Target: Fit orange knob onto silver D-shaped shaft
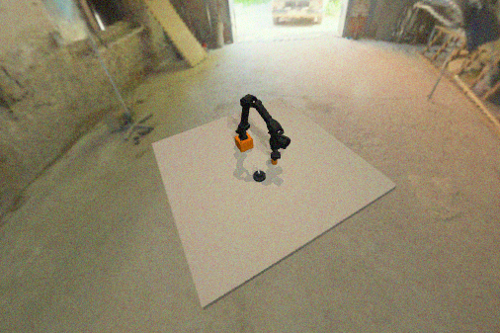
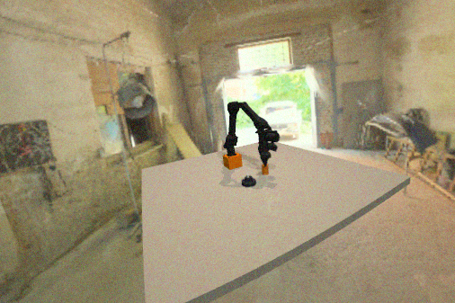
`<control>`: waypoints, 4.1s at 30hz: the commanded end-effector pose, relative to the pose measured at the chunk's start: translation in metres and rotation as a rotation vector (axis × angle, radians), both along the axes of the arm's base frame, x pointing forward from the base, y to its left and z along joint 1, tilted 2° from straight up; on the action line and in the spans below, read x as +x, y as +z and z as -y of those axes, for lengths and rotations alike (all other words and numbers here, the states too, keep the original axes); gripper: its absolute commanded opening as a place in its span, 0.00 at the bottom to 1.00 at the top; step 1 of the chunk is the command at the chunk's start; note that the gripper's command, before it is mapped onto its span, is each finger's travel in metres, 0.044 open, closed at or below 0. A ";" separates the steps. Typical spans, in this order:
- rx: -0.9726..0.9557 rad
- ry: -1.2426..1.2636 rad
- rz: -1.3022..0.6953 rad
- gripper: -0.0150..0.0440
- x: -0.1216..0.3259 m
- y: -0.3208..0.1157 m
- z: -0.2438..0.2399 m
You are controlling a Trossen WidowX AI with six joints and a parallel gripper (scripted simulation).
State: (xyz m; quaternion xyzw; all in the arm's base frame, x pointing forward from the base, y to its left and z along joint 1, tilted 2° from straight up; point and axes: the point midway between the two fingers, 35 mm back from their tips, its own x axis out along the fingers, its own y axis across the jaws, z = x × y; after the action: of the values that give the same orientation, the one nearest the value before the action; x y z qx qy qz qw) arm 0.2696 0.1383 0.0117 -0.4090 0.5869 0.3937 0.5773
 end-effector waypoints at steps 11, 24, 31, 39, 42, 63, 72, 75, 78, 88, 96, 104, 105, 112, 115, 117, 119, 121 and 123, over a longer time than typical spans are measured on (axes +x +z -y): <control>0.009 0.001 0.011 1.00 -0.001 0.011 0.000; 0.009 0.001 0.011 1.00 0.001 -0.006 0.000; 0.009 0.001 0.012 1.00 0.002 -0.017 0.000; 0.009 0.001 0.011 1.00 0.001 -0.030 0.000; 0.009 0.001 0.011 1.00 0.001 -0.034 0.000; 0.008 0.001 0.010 0.73 0.000 -0.056 0.002; 0.008 0.001 0.010 0.47 0.000 -0.056 0.002; 0.008 0.001 0.011 0.37 0.000 -0.056 0.001; 0.009 0.001 0.011 0.25 0.001 -0.049 0.001; 0.009 0.001 0.011 0.25 0.006 -0.020 -0.002; 0.009 0.001 0.012 0.25 0.007 0.004 -0.004; 0.009 0.001 0.012 0.25 0.008 0.029 -0.005; 0.009 0.001 0.012 0.25 0.008 0.032 -0.005; 0.009 0.001 0.012 0.25 0.008 0.054 -0.005; 0.009 0.001 0.012 0.25 0.007 0.064 -0.005; 0.009 0.001 0.012 0.25 0.007 0.070 -0.004; 0.009 0.001 0.012 0.25 0.006 0.077 -0.004; 0.009 0.001 0.012 0.25 0.005 0.083 -0.004; 0.009 0.001 0.012 0.25 0.005 0.085 -0.004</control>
State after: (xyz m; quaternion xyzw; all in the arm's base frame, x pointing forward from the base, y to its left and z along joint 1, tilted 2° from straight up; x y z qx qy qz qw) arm 0.2742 0.1411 0.0840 -0.4098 0.5868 0.3949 0.5760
